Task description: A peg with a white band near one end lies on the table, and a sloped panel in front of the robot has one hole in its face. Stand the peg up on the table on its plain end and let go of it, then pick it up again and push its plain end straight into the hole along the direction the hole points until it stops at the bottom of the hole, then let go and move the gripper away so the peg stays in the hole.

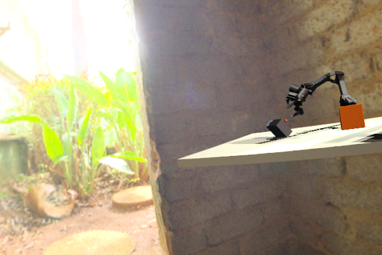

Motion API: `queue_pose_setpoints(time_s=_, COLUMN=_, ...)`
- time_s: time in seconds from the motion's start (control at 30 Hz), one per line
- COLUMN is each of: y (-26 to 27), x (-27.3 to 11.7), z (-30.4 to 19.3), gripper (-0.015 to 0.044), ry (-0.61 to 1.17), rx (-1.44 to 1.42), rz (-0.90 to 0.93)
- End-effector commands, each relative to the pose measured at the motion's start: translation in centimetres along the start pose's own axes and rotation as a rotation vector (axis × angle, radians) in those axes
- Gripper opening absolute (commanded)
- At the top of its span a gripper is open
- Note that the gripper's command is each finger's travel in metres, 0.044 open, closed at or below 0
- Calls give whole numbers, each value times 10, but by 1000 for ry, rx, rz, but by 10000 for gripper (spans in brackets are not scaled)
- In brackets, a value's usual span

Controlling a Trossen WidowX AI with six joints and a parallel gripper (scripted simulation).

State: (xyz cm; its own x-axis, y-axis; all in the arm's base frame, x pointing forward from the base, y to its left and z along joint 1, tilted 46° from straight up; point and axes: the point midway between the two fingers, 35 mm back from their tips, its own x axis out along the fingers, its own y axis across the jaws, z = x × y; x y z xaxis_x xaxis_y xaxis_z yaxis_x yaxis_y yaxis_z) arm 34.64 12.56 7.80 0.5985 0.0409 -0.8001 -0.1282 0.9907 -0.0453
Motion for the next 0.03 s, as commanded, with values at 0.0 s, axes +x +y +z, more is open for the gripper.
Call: queue_pose_setpoints(time_s=0.0, y=0, x=-6, z=0, gripper=440, ry=-2, rx=5, rz=-2)
